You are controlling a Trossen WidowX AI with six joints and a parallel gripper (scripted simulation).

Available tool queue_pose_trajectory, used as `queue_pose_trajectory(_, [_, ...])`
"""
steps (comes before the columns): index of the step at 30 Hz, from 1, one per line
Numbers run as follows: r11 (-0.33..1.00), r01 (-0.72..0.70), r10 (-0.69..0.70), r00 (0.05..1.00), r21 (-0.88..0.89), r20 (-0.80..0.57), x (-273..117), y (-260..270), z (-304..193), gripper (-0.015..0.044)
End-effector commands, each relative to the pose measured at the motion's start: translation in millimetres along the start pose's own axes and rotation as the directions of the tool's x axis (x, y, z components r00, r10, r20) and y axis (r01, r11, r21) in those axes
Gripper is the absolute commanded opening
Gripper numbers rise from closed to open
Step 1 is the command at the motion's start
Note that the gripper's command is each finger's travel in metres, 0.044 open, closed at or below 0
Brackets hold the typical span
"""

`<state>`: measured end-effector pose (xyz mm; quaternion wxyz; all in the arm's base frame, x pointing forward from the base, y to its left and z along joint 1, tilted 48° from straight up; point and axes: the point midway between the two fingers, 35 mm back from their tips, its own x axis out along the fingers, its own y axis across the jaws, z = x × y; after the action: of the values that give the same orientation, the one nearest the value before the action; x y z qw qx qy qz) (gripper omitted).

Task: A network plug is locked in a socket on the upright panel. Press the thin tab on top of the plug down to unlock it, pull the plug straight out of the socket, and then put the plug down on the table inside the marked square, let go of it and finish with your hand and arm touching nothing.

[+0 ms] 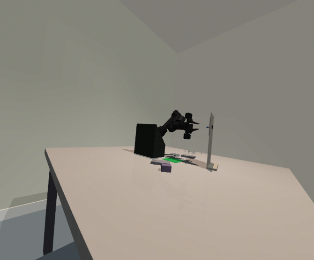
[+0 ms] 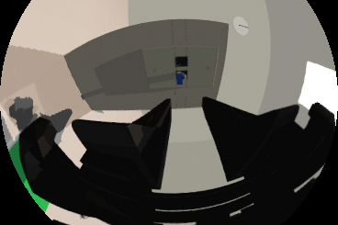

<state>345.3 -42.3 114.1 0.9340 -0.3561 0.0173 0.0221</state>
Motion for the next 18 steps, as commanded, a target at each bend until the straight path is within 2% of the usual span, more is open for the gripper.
queue_pose_trajectory(1, [1.0, -0.002, 0.002, 1.0, -0.003, -0.008, 6.6, 1.2, -0.8, 0.0156])
queue_pose_trajectory(18, [1.0, -0.001, 0.001, 1.0, -0.003, -0.008, 32.7, 0.4, 5.4, 0.0156])
